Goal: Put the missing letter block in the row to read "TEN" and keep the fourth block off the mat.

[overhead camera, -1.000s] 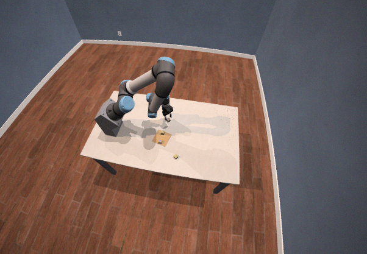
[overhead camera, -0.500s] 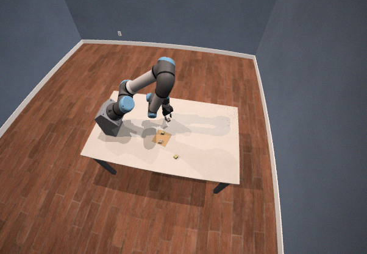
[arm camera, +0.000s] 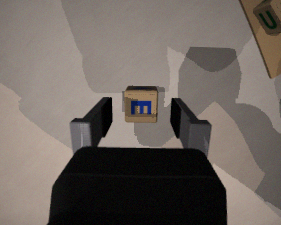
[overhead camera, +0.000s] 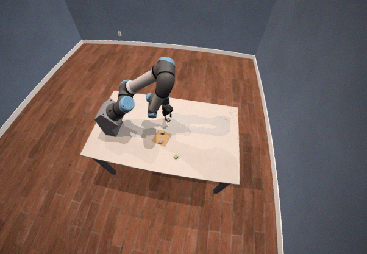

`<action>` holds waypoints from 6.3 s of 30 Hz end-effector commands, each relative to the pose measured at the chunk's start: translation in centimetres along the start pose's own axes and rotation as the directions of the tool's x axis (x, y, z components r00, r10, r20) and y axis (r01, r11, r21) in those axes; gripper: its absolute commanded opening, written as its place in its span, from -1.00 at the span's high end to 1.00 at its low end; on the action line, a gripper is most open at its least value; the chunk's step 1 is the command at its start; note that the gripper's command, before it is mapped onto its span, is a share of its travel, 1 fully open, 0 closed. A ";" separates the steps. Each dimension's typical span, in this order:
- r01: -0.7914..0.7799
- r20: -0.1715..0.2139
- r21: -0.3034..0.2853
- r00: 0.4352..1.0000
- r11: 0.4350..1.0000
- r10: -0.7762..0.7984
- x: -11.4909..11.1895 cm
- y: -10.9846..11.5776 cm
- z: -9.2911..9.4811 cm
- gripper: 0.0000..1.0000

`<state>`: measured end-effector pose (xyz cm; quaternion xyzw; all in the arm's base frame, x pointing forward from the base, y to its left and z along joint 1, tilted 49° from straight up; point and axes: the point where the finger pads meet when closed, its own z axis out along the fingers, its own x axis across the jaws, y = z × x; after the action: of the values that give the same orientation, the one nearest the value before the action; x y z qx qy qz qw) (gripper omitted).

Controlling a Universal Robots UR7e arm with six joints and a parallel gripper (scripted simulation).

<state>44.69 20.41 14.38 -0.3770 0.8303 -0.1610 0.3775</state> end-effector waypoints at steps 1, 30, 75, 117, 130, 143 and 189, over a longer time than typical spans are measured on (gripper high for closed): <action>0.000 0.001 0.000 1.000 1.000 0.000 0.0 0.0 0.0 -1.00; 0.000 0.001 0.000 1.000 1.000 0.000 0.0 0.0 2.5 -1.00; 0.000 0.001 0.000 1.000 1.000 0.000 0.0 0.0 3.7 -1.00; 0.000 0.001 0.000 1.000 1.000 0.000 0.0 0.0 3.7 -0.14; 0.000 0.001 0.000 1.000 1.000 0.000 0.0 0.0 3.7 -0.14; 0.000 0.001 0.000 1.000 1.000 0.000 0.0 0.0 2.2 -0.14; 0.000 0.001 0.000 1.000 1.000 0.000 0.0 0.0 -6.3 -0.14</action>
<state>39.97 20.30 18.56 -0.3770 0.8303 -0.1610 0.3776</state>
